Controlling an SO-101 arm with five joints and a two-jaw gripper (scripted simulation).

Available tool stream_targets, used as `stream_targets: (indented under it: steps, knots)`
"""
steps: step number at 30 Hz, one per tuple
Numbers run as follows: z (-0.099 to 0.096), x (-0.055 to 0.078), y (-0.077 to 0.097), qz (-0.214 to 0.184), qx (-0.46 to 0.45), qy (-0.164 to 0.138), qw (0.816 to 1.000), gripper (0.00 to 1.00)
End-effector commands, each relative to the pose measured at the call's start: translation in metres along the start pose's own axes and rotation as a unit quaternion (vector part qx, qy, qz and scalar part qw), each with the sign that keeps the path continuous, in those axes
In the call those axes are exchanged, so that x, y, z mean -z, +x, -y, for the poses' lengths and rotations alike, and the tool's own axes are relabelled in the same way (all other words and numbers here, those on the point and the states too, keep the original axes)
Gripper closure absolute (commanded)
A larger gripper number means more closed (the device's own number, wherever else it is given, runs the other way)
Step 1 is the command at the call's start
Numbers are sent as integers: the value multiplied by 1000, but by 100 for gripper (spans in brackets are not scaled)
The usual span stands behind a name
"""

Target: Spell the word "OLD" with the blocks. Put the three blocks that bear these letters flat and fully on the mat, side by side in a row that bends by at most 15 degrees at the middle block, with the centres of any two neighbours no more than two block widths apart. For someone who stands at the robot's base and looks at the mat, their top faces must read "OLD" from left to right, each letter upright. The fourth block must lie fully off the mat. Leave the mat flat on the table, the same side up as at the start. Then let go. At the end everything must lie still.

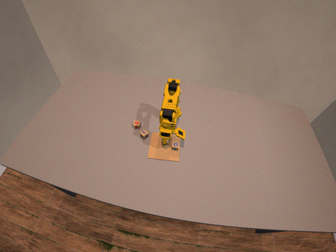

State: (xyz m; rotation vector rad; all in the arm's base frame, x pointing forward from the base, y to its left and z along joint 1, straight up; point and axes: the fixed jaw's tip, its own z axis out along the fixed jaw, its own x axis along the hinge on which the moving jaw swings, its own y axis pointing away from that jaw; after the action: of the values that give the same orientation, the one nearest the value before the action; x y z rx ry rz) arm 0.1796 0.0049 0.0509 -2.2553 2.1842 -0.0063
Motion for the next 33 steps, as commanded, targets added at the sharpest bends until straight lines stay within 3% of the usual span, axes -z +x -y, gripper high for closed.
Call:
stream_targets:
  steps: [1,33]
  knots:
    - [7,7,1,1,-2,32,999,100]
    - [7,-5,1,1,-3,32,999,100]
